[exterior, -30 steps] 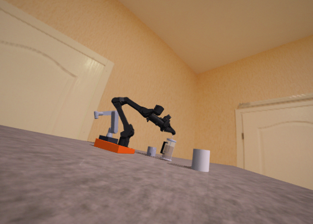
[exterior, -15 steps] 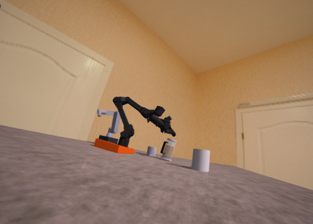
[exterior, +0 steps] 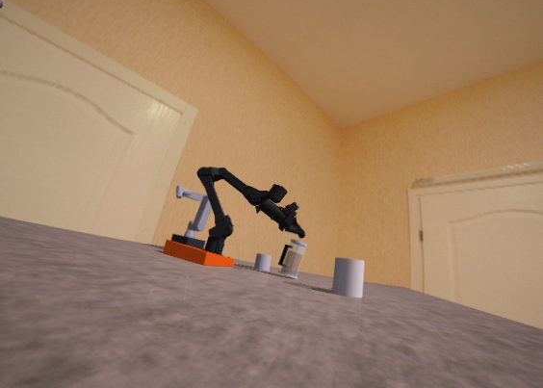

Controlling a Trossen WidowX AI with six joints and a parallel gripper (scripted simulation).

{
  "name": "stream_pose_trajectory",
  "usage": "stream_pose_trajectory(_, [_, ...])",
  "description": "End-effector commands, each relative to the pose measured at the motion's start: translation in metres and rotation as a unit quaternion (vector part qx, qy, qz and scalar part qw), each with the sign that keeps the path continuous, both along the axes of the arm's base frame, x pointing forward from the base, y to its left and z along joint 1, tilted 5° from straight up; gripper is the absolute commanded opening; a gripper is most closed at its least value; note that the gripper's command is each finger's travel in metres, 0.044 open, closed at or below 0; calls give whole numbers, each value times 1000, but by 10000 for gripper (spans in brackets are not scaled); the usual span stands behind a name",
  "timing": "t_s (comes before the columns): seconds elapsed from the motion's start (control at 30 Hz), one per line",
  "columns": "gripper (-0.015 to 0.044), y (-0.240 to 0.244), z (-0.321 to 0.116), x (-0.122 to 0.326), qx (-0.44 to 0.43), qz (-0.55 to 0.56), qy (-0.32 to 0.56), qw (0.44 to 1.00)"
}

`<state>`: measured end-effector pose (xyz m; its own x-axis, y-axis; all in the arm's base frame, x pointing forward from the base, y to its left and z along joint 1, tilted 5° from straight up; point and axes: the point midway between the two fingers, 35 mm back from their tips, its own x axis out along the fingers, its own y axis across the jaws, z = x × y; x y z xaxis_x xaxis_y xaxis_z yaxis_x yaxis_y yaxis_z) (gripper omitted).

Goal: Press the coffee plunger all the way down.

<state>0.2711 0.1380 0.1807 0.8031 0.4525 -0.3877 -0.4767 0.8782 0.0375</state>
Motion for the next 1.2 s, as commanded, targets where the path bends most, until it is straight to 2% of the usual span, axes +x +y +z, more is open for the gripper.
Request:
stream_pose_trajectory(0.0, [120, 1, -9, 0, -4, -1, 18, 1000])
stream_pose_trajectory(1.0, [120, 1, -2, 3, -1, -1, 6, 1000])
stream_pose_trajectory(1.17, [251, 1, -2, 3, -1, -1, 6, 1000])
